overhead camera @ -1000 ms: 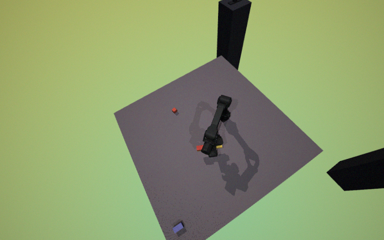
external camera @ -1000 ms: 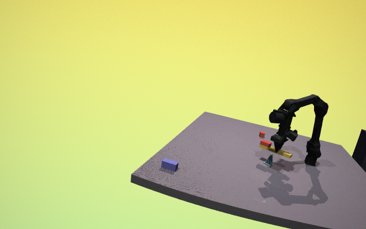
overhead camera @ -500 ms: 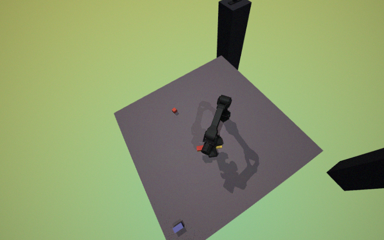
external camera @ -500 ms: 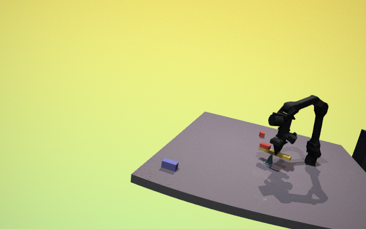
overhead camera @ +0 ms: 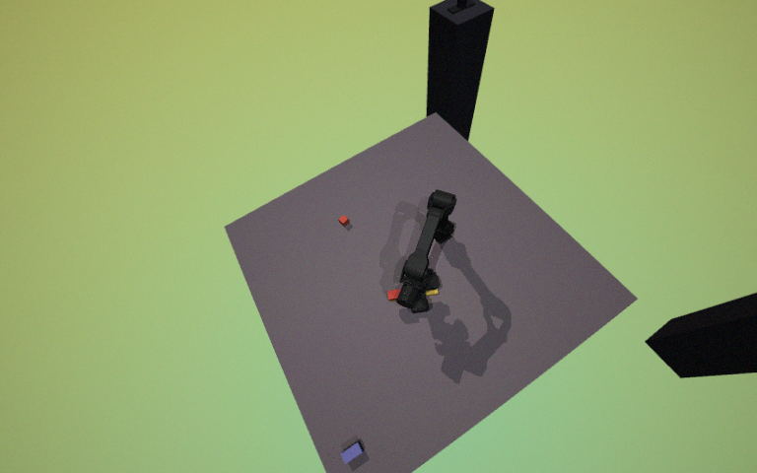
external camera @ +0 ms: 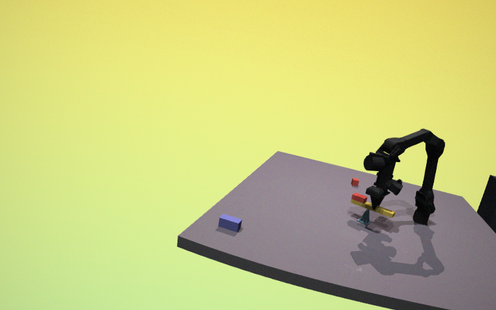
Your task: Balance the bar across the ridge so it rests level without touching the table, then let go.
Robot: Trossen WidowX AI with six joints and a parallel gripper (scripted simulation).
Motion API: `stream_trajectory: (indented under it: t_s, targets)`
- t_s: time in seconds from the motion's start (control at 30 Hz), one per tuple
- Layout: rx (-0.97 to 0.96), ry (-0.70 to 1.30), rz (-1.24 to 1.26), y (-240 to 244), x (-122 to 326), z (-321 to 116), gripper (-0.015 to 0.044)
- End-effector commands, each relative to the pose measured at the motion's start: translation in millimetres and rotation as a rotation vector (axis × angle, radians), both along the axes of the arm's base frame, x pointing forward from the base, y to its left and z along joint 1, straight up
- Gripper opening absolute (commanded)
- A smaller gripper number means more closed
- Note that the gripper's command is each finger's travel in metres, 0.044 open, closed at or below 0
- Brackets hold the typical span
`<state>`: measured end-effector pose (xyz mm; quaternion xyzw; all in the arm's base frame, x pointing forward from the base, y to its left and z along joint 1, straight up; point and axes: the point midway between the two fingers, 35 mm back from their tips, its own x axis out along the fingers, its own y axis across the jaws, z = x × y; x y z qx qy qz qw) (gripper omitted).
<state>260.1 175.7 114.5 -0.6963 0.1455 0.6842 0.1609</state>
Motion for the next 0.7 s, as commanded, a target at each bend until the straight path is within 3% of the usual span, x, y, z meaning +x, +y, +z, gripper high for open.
stream_trajectory:
  t_s: [0.0,0.67]
  targets:
    - [-0.002,-0.002,0.004,-0.4,0.3,-0.5,0.0]
    - [-0.002,-0.002,0.004,-0.4,0.4,-2.1,0.0]
